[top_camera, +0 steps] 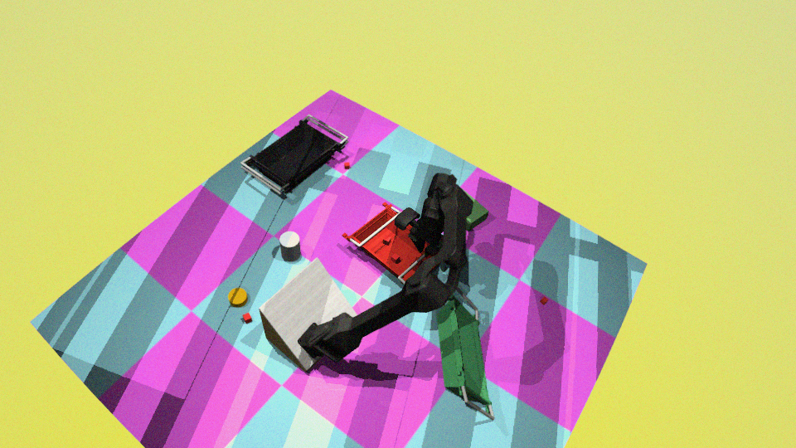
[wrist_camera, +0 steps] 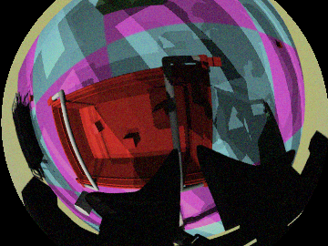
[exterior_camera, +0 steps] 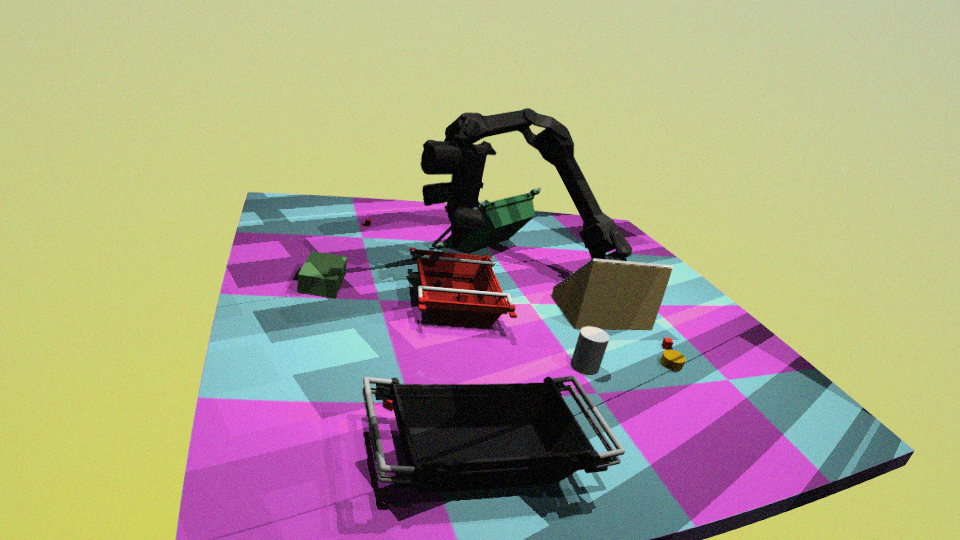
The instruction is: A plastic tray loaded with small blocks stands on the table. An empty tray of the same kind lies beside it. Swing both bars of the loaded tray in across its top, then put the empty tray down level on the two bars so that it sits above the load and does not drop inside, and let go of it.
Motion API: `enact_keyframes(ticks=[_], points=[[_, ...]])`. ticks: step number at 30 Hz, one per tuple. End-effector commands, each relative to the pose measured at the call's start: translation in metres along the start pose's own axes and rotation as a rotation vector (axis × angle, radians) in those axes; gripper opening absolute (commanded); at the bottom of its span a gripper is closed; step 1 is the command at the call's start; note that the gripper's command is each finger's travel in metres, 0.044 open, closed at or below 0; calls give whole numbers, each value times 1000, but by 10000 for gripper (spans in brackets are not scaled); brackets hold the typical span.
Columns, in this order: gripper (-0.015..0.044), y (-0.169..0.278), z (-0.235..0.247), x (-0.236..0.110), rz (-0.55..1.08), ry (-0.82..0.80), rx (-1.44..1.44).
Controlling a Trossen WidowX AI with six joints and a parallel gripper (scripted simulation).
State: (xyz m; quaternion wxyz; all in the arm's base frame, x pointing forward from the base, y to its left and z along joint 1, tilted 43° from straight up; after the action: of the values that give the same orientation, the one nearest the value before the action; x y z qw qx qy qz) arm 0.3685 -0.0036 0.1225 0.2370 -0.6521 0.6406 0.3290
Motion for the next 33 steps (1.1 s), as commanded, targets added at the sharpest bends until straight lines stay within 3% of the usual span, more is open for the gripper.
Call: enact_keyframes(ticks=[1,11,15,25,33], points=[[81,0,0,1,1,0,-3],[81,0,0,1,1,0,-3],[0,0,0,1,1,0,-3],[0,0,0,-16,1,0,-2],[0,1,-1,-4,6,2,-8]])
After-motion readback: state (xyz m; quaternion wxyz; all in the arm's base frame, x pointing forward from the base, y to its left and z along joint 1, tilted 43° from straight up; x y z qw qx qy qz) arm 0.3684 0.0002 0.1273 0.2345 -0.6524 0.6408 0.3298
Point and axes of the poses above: the point midway between the two fingers, 35 mm back from their tips, its own x axis out along the fingers, its own z axis across the jaws, y = z × x, the point moved 3 cm from there along -x, back along the fingers, and after that the axes turned 15 degrees about -x, right-handed, at the moved point
